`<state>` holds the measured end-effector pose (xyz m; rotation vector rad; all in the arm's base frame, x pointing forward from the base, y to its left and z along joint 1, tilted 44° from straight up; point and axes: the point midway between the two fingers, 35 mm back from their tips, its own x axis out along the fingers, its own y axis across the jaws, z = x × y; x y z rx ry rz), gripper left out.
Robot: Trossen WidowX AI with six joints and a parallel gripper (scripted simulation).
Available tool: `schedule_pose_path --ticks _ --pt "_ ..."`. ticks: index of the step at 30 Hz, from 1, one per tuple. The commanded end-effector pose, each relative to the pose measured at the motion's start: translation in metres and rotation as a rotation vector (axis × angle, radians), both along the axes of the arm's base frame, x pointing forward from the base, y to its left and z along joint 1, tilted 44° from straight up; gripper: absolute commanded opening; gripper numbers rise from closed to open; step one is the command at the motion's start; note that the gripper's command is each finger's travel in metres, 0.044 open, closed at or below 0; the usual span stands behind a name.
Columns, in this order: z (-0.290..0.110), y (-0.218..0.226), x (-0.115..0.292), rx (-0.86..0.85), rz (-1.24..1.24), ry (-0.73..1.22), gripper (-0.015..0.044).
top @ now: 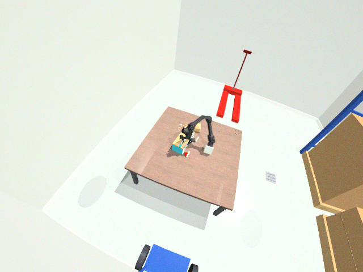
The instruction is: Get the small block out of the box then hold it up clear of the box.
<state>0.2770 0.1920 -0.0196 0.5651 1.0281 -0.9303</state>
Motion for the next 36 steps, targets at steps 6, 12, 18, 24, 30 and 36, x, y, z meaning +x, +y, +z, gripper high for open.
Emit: schedule_pose_path --ticks 6,12,18,24,30,36 --pt "-0.011 0.009 -0.012 -0.324 0.900 0.377 0.0285" --pt "-0.015 0.013 -0.020 -0.539 1.455 0.668 0.0285" --pt "-0.018 0.017 -0.026 -0.708 1.865 0.927 0.0285" --pt "-0.021 0.021 -0.031 -0.848 2.202 1.181 0.0285" --pt "-0.023 0.024 -0.035 -0.971 2.520 1.469 0.0285" --pt "-0.025 0.028 -0.040 -1.075 2.810 1.808 0.0285"
